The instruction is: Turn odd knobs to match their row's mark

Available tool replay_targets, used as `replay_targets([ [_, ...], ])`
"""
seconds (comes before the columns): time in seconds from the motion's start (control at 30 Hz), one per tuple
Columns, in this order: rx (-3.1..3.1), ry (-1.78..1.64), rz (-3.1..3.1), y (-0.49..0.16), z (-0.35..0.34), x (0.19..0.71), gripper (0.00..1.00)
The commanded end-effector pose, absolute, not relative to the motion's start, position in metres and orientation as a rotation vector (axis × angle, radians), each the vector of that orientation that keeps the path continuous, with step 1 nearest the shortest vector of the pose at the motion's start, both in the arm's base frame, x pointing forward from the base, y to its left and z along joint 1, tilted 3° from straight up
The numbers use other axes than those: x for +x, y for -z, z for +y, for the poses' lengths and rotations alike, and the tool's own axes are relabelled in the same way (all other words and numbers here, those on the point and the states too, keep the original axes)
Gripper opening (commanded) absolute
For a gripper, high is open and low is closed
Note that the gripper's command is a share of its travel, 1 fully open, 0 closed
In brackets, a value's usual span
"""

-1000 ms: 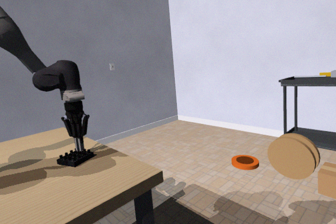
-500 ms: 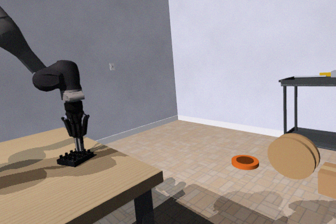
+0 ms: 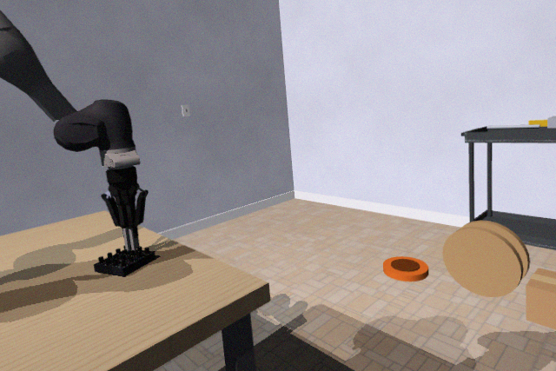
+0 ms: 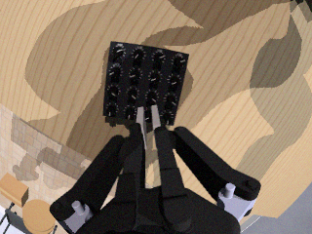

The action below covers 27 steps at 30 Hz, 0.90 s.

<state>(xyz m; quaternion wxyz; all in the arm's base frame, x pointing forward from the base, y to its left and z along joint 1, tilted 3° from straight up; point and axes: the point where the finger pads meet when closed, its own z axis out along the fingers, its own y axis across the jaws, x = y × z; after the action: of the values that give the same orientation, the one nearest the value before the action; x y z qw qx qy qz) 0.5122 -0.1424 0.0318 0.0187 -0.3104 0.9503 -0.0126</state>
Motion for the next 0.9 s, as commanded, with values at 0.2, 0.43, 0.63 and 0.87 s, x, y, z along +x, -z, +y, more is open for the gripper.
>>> replay_targets([
  [0.2, -1.047, 0.041, 2.919, -0.0318, -0.1428, 0.5136, 0.05],
  [0.43, -1.208, 0.044, 2.858, -0.0318, -0.1428, 0.5136, 0.05],
  [0.63, -1.331, 0.046, 2.805, -0.0318, -0.1428, 0.5136, 0.05],
  [0.87, -1.520, 0.050, 2.709, -0.0318, -0.1428, 0.5136, 0.05],
])
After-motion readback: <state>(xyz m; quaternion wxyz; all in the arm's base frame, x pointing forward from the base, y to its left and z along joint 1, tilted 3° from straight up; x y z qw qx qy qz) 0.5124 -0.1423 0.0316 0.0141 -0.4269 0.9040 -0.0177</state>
